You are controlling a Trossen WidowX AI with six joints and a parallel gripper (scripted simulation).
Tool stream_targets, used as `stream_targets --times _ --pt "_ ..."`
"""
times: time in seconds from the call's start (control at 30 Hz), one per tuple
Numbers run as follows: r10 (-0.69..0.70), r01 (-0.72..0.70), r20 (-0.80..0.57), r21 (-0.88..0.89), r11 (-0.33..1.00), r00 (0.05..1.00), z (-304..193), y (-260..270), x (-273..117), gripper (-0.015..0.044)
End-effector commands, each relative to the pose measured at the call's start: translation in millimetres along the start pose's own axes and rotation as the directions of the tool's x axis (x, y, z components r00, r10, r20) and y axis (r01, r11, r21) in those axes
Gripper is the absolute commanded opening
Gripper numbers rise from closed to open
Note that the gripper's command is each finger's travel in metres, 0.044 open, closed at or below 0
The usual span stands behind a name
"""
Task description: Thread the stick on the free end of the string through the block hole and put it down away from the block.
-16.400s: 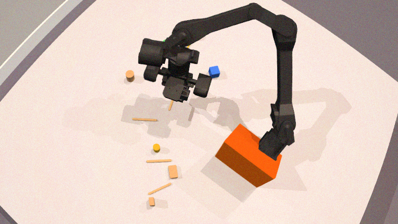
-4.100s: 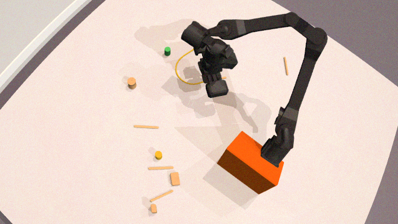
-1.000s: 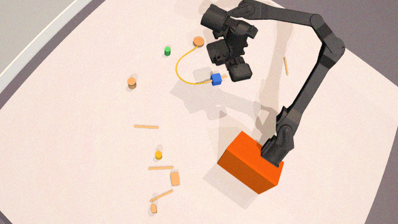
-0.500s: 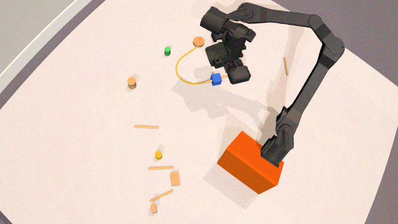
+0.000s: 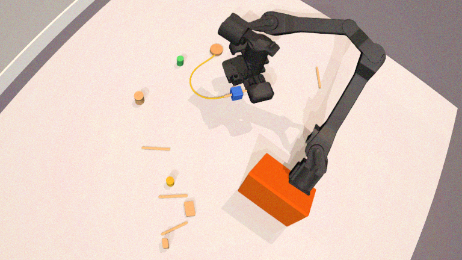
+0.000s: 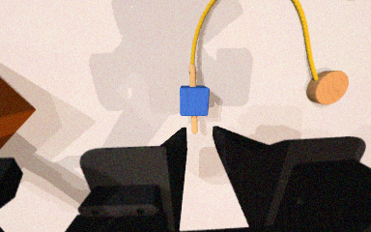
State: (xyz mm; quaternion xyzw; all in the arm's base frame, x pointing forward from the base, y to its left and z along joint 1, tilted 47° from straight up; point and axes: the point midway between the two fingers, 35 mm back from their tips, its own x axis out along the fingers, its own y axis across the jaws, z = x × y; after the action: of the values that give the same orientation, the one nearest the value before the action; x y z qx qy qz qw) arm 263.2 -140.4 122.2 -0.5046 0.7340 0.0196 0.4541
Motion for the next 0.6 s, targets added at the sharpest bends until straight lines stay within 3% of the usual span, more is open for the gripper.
stream_targets --times 0.0,0.57 --pt "0.000 0.000 -0.008 -0.006 1.000 1.000 -1.4 0.8 8.3 0.0121" --pt "-0.003 0.003 -0.013 -0.006 1.000 1.000 -4.2 1.8 35.1 0.0121"
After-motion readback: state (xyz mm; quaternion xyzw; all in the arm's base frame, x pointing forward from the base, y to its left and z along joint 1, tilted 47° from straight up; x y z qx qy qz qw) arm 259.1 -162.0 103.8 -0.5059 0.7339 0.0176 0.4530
